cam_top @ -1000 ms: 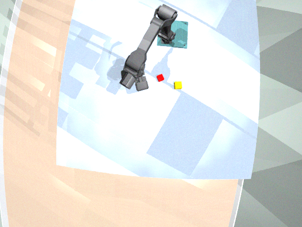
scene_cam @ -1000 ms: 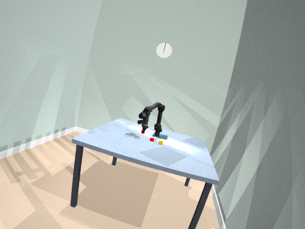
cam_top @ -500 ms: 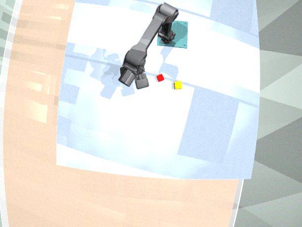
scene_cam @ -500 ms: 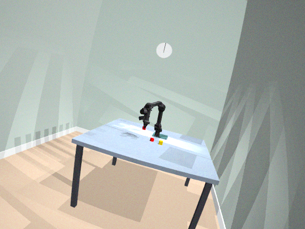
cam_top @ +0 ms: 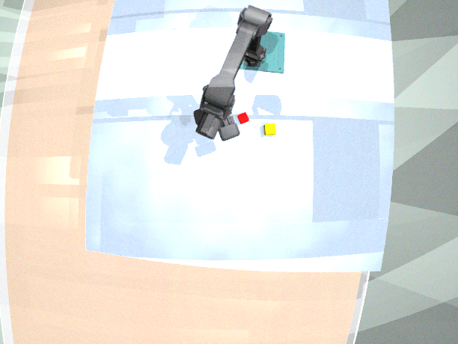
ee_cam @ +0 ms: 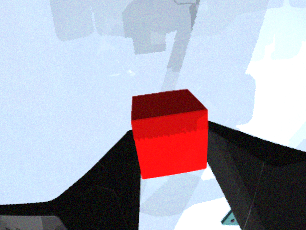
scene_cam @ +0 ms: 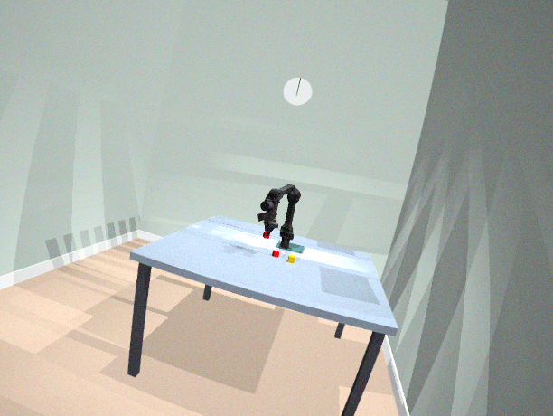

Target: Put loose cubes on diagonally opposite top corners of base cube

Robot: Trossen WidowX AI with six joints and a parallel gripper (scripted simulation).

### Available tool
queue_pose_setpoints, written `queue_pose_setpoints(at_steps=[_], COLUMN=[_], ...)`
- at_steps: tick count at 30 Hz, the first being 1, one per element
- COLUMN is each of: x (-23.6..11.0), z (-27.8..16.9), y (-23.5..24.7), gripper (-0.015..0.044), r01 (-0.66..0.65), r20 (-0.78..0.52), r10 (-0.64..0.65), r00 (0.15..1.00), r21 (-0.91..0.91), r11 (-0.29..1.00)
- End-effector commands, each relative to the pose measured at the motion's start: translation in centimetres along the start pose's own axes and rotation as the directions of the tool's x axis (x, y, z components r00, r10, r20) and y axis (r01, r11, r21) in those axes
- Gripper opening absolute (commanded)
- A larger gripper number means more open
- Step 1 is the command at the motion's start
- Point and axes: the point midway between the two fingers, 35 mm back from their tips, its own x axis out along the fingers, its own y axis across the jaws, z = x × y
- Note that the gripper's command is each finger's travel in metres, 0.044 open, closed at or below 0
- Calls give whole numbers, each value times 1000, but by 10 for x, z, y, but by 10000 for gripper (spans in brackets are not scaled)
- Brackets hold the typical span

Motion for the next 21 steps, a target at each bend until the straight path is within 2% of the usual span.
queue_pose_setpoints(at_steps=[1, 21], x=[3, 14], z=[-8, -60], y=[7, 46], gripper=[105, 105], r01=[4, -1], r20=[0, -5], r10=[-4, 0], r00=[1000, 1000], r21=[-26, -203], r11=[1000, 979])
